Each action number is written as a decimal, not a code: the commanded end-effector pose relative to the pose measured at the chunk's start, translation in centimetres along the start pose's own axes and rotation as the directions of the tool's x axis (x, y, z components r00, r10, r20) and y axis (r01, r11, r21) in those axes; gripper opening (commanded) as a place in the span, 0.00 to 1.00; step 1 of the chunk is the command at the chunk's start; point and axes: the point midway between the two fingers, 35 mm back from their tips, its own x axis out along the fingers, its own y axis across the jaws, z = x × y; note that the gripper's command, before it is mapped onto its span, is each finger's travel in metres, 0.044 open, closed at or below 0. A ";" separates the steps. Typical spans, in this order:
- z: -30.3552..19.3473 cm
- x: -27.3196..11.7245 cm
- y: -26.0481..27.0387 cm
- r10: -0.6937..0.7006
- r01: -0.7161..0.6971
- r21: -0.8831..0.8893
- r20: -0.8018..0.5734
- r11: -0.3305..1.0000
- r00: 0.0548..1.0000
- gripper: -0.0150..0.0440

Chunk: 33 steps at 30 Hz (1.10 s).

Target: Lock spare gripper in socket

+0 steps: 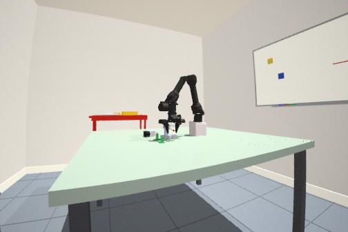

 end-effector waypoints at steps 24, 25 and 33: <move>0.0 0.1 0.2 0.002 -0.003 0.009 0.029 1.000 1.000 0.25; 0.1 0.0 0.1 0.003 -0.003 0.011 0.043 1.000 0.999 0.25; 0.5 -0.6 0.0 0.002 -0.005 0.023 0.138 1.000 0.990 0.25</move>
